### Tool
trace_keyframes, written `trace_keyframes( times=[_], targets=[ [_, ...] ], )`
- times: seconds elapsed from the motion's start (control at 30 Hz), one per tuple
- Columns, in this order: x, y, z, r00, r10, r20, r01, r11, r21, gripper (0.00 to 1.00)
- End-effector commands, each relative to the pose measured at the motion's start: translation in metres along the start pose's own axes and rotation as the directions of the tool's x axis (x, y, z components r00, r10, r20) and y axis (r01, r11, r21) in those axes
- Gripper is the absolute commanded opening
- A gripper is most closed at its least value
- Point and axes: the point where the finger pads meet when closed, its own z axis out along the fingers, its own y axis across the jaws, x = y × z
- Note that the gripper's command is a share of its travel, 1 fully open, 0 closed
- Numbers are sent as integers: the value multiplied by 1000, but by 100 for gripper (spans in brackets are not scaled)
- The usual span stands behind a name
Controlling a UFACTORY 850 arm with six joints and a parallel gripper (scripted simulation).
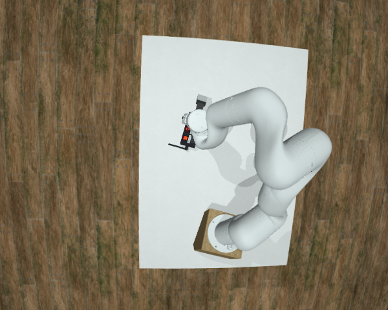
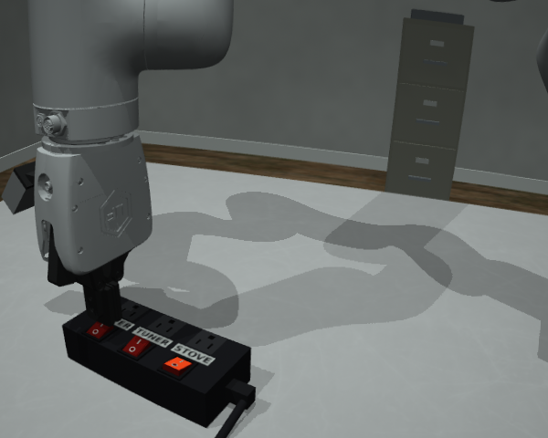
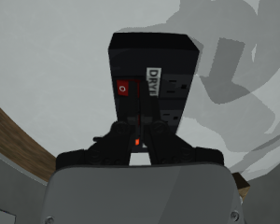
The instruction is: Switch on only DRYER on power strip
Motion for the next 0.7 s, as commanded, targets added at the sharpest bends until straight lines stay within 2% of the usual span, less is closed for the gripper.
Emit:
trace_keyframes(
  times=[0.0, 0.67],
  targets=[
    [1, 0, 0, 1000, 0, -1, 0, 1000, 1, 0],
    [1, 0, 8, 1000, 0, -1, 0, 1000, 1, 0]
  ],
)
